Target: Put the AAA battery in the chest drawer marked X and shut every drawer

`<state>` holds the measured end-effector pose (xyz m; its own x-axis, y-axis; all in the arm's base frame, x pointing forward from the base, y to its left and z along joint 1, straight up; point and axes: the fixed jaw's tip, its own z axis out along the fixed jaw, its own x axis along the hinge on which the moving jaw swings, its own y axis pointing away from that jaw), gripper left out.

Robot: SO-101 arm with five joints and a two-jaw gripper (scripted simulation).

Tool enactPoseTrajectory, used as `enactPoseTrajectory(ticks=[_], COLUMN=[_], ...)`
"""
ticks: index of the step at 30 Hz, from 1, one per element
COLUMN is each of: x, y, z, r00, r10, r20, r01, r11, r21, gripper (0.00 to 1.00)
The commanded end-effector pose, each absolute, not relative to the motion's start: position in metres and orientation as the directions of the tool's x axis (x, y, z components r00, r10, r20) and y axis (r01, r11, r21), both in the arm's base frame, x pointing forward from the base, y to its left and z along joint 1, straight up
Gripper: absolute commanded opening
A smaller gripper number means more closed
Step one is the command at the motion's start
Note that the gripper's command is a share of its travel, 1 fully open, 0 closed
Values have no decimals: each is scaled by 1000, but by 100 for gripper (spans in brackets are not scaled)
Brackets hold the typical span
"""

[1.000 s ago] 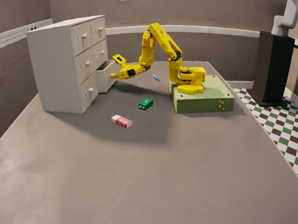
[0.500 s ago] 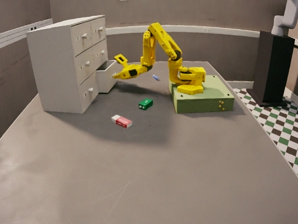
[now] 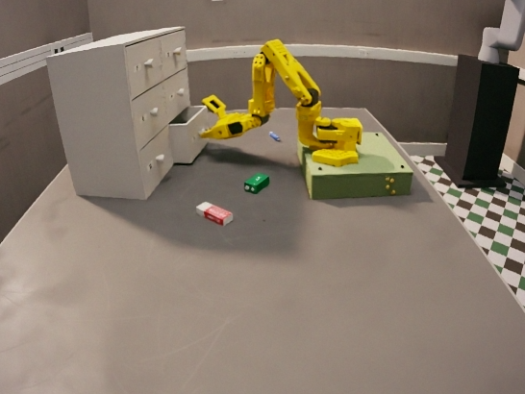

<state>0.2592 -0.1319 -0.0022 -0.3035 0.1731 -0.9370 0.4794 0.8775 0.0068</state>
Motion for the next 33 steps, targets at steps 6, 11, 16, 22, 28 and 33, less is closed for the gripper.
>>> enactPoseTrajectory(ticks=[6, 11, 16, 22, 28, 33], x=[256, 253, 251, 248, 248, 248], y=[-132, -131, -131, -130, -130, -130], z=[0, 0, 0, 0, 0, 0], r00=[-297, -296, -296, -295, -295, -295], r10=[173, 174, 175, 176, 176, 176], r20=[-939, -939, -939, -939, -939, -939], r01=[483, 486, 489, 492, 492, 492], r11=[876, 874, 872, 871, 870, 870], r21=[8, 8, 8, 8, 8, 8], gripper=[0, 0, 0, 0, 0, 0])
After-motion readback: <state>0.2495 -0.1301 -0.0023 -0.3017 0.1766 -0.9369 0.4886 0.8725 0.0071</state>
